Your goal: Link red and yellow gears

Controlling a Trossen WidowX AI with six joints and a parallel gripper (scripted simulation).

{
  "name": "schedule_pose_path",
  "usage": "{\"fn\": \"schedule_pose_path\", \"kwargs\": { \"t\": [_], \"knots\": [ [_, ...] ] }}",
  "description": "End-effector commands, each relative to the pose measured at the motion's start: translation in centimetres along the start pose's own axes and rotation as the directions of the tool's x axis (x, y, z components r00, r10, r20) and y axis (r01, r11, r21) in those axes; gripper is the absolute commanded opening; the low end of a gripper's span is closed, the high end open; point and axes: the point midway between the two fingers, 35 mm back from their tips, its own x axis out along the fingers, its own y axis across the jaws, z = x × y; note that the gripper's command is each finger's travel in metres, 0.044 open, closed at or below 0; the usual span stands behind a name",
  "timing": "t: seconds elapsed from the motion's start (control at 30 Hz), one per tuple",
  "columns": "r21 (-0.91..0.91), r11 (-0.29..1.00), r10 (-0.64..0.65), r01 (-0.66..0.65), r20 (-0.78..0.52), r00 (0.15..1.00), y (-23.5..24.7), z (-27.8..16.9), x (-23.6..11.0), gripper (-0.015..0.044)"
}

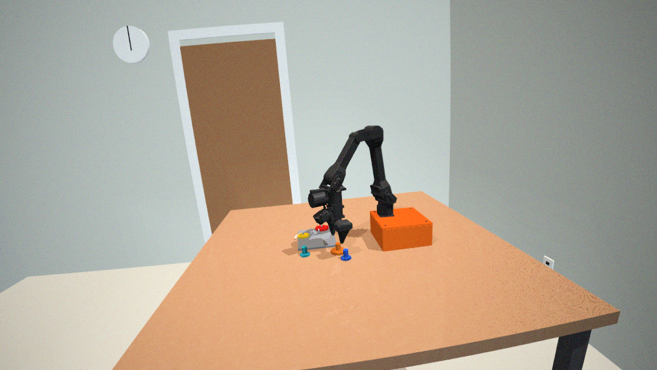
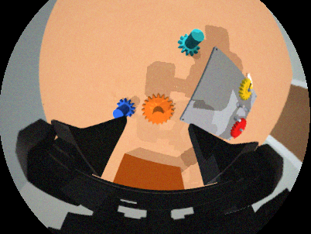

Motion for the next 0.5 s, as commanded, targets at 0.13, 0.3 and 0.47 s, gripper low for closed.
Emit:
{"fn": "schedule_pose_path", "kwargs": {
  "t": [0.13, 0.3, 0.47],
  "knots": [
    [0.006, 1.0, 0.002, -0.002, -0.009, 1.0, 0.0, -0.1, 1.4, 0.044],
    [0.006, 1.0, 0.002, -0.002, -0.009, 1.0, 0.0, -0.1, 2.2, 0.044],
    [0.006, 1.0, 0.002, -0.002, -0.009, 1.0, 0.0, -0.2, 2.9, 0.044]
  ]
}}
